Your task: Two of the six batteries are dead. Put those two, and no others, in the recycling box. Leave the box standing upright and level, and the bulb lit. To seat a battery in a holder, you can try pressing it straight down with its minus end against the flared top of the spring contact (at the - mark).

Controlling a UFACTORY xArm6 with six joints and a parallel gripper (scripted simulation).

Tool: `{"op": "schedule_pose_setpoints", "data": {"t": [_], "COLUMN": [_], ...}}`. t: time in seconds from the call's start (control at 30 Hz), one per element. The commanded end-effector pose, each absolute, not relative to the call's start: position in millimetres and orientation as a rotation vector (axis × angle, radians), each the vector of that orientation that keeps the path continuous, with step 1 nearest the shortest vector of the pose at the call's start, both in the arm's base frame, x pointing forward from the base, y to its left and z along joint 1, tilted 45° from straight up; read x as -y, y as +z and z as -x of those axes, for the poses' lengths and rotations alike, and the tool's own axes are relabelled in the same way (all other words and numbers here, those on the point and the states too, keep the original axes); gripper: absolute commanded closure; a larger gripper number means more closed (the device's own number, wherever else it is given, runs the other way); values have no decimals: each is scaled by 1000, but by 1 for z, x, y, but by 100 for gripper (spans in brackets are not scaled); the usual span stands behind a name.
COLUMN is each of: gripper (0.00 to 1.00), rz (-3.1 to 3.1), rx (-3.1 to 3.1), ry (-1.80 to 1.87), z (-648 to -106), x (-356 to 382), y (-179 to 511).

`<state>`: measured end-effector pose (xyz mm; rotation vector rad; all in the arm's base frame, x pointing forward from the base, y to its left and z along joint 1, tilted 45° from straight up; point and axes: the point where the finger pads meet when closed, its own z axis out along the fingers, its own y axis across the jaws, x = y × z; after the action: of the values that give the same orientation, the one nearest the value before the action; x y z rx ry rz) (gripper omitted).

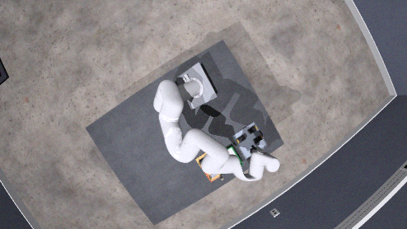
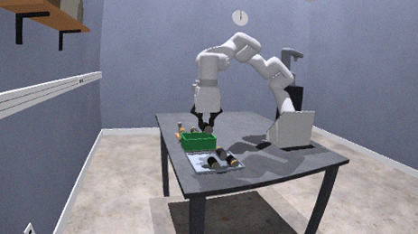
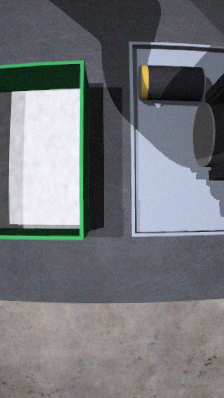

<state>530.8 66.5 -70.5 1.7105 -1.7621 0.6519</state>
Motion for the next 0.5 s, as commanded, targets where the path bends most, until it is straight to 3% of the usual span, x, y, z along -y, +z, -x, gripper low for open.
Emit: {"op": "schedule_pose_setpoints", "data": {"t": [0.0, 0.47], "gripper": [72, 72], "rz": [-1713, -1713], "rx": [1766, 1766], "ry": [655, 655], "z": [-534, -548], "x": [-58, 41], "y": [-59, 38]}}
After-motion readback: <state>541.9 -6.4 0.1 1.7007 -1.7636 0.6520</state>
